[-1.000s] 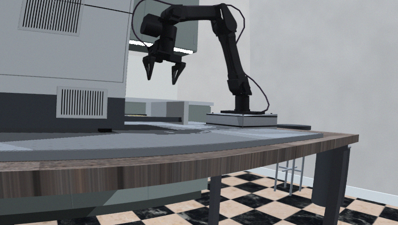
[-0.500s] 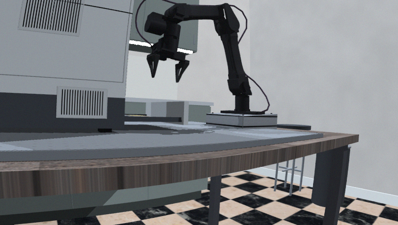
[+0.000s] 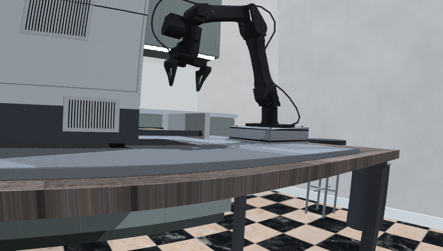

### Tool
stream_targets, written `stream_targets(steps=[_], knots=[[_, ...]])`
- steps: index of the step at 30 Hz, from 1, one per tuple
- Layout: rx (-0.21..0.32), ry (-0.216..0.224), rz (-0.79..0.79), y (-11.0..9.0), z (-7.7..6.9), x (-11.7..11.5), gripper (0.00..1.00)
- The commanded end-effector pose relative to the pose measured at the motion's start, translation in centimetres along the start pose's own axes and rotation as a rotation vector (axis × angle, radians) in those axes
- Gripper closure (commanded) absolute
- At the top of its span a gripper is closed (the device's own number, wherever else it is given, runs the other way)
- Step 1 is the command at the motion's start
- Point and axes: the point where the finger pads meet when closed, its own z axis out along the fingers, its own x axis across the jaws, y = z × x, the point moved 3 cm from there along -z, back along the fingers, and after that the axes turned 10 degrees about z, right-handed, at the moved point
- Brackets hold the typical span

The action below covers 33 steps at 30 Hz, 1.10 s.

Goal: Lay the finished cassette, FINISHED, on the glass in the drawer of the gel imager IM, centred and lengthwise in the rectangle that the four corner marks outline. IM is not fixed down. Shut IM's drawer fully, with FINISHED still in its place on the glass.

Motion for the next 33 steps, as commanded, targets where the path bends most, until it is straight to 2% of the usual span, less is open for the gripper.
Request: stream_targets(steps=[1, 26, 27, 29, 33], knots=[[-0.003, 0.004, 0.008, 0.6, -0.7, -0.1, 0.0], [-0.003, 0.004, 0.008, 0.6, -0.7, -0.1, 0.0], [0.002, 0.0, -0.027, 0.7, -0.9, -1.0, 0.65], [0.002, 0.0, -0.027, 0.7, -0.9, -1.0, 0.65], [0.009, -0.007, -0.16, 0.8, -1.6, -2.9, 0.65]])
